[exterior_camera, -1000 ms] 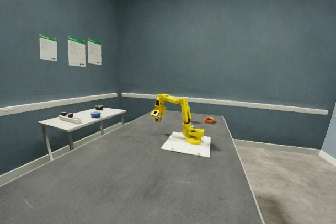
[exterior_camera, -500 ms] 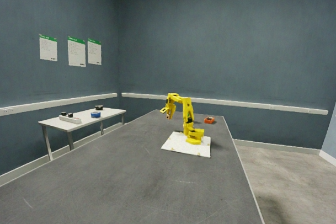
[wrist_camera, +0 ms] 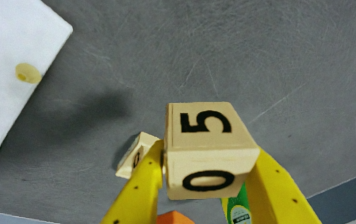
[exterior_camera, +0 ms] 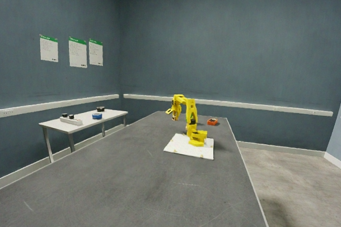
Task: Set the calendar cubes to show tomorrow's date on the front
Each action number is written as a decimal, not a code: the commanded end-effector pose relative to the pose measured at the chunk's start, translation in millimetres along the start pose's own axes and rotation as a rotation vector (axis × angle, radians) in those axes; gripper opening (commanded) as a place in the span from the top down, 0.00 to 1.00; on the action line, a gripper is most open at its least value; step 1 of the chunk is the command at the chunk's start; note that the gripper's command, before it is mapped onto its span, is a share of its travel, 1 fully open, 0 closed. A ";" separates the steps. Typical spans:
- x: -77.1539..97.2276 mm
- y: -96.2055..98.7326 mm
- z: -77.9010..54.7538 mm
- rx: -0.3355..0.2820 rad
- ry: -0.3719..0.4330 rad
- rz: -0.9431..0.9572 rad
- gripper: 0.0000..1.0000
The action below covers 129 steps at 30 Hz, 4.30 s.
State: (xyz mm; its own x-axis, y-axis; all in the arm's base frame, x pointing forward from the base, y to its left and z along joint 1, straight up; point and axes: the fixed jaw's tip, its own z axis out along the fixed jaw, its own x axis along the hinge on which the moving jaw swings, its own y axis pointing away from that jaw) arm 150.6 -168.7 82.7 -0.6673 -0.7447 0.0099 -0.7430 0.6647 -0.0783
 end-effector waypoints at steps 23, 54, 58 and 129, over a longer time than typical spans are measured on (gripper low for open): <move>120.5 54.6 -5.0 -0.006 0.045 0.602 1.00; 120.0 56.5 13.5 -0.060 0.022 0.603 1.00; 117.7 61.0 22.8 -0.103 0.004 0.614 1.00; 120.8 58.9 23.8 -0.103 0.004 0.613 1.00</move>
State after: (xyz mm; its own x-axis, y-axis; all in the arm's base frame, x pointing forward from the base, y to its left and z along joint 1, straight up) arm 28.6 -220.5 56.2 -0.9727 -0.2322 -0.0008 -0.2321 0.9724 0.0234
